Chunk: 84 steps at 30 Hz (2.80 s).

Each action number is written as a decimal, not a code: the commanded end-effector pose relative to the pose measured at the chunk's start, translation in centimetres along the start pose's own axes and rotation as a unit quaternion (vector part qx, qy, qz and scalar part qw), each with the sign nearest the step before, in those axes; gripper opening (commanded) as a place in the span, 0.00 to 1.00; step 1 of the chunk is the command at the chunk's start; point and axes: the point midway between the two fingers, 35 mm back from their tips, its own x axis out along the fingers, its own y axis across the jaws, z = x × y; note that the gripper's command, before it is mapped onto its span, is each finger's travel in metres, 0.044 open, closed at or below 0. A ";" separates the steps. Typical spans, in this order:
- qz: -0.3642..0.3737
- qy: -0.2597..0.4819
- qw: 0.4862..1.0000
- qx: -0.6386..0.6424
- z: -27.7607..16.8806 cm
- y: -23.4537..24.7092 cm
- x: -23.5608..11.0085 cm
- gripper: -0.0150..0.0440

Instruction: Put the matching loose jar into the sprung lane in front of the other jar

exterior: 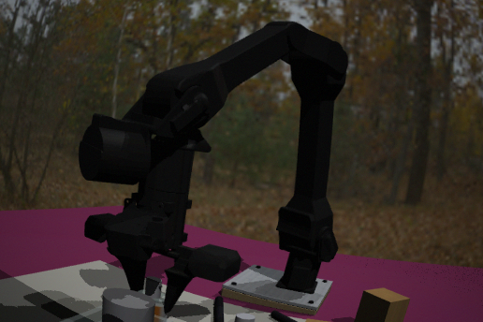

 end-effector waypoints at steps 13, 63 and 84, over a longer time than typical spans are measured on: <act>0.002 -0.008 1.000 0.003 0.3 -0.1 -8.2 0.25; 0.011 -0.012 1.000 -0.016 0.0 12.9 -2.6 0.25; 0.011 -0.012 1.000 -0.016 0.8 12.9 -2.6 0.25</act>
